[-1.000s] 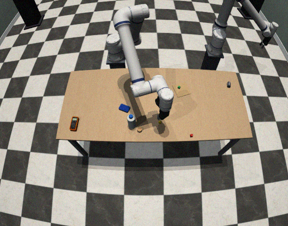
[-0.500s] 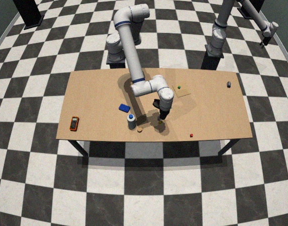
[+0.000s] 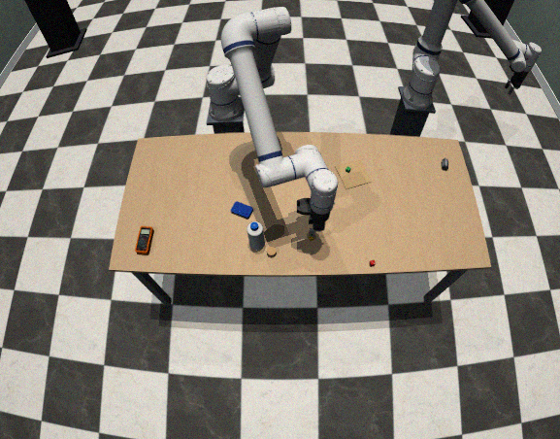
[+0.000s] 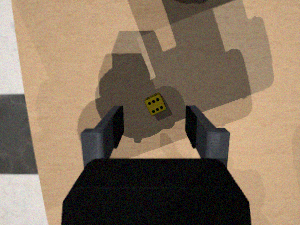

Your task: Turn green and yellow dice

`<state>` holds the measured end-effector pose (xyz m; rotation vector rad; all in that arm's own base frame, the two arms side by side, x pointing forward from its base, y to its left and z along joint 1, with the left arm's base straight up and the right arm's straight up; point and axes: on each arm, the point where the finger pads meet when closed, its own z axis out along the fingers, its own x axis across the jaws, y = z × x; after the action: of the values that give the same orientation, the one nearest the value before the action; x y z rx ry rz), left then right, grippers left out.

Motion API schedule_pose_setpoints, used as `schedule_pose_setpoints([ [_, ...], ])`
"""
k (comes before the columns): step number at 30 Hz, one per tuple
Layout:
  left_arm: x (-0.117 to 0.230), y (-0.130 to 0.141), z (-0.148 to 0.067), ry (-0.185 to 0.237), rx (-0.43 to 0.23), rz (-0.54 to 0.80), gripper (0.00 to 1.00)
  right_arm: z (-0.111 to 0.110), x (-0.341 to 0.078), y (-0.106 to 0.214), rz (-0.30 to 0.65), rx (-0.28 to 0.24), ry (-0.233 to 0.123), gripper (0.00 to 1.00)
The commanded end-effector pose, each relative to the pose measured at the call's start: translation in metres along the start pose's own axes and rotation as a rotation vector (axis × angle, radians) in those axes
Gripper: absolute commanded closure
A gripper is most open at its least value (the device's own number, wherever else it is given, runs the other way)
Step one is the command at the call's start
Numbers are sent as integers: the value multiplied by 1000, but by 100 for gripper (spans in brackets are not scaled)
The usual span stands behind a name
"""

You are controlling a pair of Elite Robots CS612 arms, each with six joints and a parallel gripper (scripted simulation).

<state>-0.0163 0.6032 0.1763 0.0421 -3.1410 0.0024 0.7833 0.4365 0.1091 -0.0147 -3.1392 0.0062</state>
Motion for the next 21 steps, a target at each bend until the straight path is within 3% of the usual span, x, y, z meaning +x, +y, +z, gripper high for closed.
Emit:
schedule_pose_setpoints([
  [1, 0, 1, -1, 0, -1, 0, 0, 3, 0, 1, -157, -4, -3, 0],
  [11, 0, 1, -1, 0, -1, 0, 0, 10, 1, 3, -415, -3, -3, 0],
  [21, 0, 1, -1, 0, -1, 0, 0, 12, 2, 4, -475, -3, -3, 0],
])
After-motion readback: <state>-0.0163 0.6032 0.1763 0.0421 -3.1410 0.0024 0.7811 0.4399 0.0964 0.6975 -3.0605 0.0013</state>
